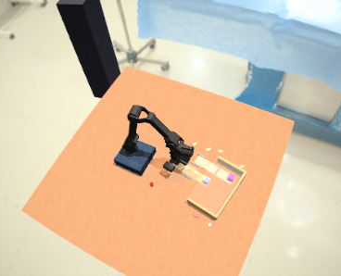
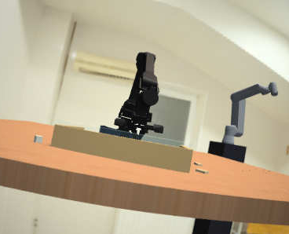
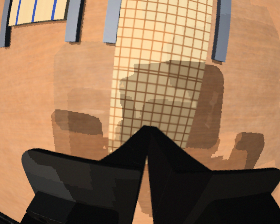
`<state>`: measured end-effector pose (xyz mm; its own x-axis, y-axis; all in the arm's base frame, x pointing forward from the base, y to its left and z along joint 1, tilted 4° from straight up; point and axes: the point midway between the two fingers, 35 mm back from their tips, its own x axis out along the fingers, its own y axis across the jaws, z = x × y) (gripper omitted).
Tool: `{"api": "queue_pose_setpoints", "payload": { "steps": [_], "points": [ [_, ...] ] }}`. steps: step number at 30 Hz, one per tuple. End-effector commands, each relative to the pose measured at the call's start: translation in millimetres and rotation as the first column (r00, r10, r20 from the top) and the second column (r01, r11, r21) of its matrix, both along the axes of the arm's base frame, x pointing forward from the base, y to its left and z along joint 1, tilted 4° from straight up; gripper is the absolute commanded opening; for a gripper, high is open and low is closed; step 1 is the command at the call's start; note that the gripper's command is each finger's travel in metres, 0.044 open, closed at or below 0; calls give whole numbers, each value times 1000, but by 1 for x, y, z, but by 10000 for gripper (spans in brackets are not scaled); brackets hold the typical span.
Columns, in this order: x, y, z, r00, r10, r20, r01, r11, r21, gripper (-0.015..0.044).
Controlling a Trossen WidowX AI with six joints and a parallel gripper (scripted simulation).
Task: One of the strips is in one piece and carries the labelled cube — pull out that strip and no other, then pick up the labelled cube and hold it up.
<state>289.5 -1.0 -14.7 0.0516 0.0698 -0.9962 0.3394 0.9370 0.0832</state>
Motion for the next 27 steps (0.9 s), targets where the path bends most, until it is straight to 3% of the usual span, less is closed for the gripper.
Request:
{"api": "queue_pose_setpoints", "payload": {
  "steps": [1,27],
  "points": [
    [-15,4,-6,999,-2,-34,2,1000,3,0],
    [-49,16,-6,999,-2,-36,2,1000,4,0]
  ]
}}
